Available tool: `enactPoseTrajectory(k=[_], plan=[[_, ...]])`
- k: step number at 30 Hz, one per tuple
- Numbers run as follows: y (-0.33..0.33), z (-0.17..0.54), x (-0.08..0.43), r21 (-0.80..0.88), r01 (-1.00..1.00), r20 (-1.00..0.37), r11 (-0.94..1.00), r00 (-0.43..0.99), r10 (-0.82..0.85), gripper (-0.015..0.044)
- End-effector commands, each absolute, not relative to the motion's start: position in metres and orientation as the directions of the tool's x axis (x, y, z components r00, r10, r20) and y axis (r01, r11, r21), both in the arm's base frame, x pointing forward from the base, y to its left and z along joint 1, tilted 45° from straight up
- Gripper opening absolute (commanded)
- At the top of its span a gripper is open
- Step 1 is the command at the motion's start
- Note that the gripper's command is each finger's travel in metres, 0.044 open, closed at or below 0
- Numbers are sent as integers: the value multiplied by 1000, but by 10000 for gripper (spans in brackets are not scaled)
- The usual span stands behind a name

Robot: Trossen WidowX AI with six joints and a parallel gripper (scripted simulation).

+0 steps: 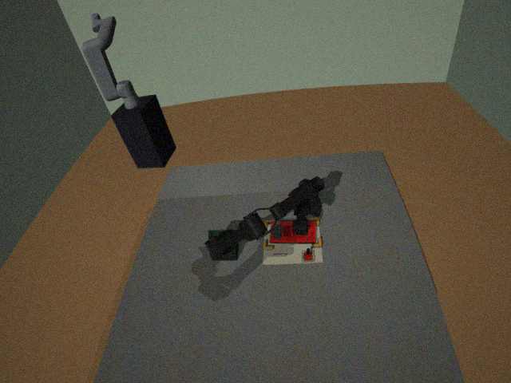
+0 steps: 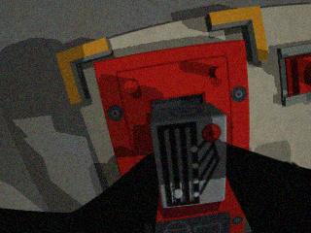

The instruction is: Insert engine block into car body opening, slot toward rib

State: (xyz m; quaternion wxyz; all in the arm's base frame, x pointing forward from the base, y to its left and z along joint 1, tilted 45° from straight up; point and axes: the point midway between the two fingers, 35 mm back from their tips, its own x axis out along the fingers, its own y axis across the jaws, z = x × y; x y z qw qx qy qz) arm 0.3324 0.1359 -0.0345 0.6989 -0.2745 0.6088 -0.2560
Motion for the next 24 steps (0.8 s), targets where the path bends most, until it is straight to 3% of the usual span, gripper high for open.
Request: enactPoseTrajectory(k=[1,24], plan=[[137,-35,333,-690,35,-714,723,126,-688,159],[136,-35,333,-700,-120,-714,704,126,-688,159]])
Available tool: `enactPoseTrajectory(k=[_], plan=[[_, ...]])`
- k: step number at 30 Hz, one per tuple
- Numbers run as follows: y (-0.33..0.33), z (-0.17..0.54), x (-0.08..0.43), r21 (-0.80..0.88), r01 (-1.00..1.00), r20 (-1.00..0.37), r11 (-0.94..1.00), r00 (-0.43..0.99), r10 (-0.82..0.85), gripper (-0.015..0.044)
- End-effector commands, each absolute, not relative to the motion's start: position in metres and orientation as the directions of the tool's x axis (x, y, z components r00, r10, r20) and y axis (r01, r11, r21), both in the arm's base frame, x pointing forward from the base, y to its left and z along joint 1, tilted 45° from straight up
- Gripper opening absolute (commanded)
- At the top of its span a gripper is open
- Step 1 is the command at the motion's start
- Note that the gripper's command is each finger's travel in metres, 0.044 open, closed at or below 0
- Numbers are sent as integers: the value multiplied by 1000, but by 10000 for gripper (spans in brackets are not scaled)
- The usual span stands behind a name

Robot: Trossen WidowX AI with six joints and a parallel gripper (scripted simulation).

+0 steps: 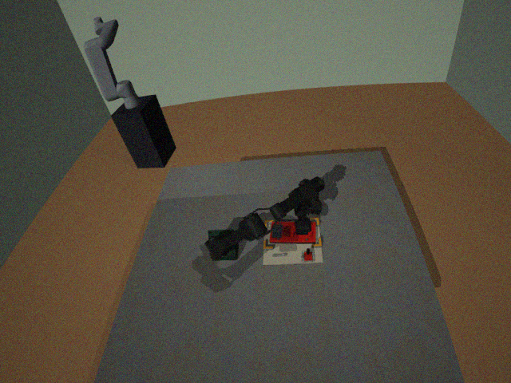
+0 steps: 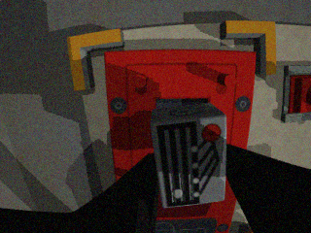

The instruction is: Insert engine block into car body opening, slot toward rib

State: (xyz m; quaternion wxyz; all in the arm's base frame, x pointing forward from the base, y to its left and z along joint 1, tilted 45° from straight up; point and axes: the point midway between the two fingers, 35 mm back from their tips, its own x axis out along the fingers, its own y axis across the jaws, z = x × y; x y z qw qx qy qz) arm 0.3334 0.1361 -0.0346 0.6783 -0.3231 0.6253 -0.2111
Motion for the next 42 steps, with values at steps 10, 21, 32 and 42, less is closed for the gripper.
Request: enactPoseTrajectory(k=[10,21,32,42], plan=[[135,-36,333,-677,123,-714,725,126,-688,159],[134,-37,333,-699,-88,-714,709,126,-689,159],[133,-38,333,-692,18,-714,721,126,-689,159],[132,-39,333,-696,-16,-714,718,126,-689,159]])
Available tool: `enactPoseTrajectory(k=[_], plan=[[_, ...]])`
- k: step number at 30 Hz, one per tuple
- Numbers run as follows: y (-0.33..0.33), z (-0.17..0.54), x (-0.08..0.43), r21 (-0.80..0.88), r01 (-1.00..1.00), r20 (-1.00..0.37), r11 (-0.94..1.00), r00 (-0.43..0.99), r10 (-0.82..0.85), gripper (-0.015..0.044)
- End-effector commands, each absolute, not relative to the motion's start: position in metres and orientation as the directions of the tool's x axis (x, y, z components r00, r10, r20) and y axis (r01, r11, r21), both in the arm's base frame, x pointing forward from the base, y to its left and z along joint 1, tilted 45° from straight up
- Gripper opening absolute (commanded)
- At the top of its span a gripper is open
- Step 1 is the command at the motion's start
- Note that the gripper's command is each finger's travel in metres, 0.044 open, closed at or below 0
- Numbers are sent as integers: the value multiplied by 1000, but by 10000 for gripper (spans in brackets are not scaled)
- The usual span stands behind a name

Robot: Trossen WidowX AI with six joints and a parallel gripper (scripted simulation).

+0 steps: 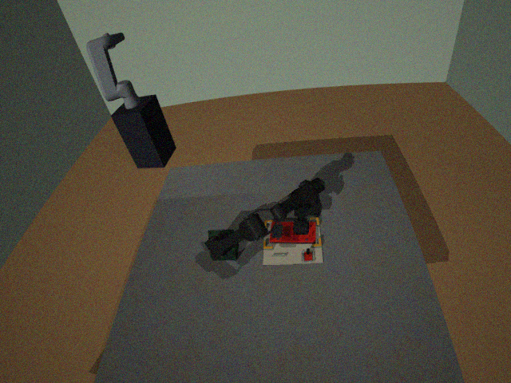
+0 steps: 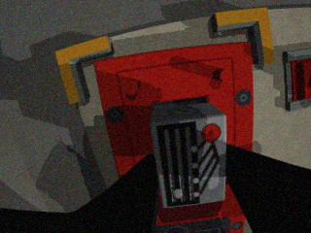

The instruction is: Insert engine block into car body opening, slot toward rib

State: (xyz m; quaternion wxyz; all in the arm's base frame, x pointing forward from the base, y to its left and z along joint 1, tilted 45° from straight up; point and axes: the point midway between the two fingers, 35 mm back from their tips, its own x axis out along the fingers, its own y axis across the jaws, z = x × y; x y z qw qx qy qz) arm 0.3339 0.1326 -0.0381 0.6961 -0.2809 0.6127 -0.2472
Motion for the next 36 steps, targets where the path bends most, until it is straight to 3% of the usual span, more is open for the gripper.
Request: enactPoseTrajectory(k=[1,36], plan=[[132,-39,333,-696,-19,-714,718,126,-689,159],[129,-41,334,-696,-16,-714,718,126,-689,159]])
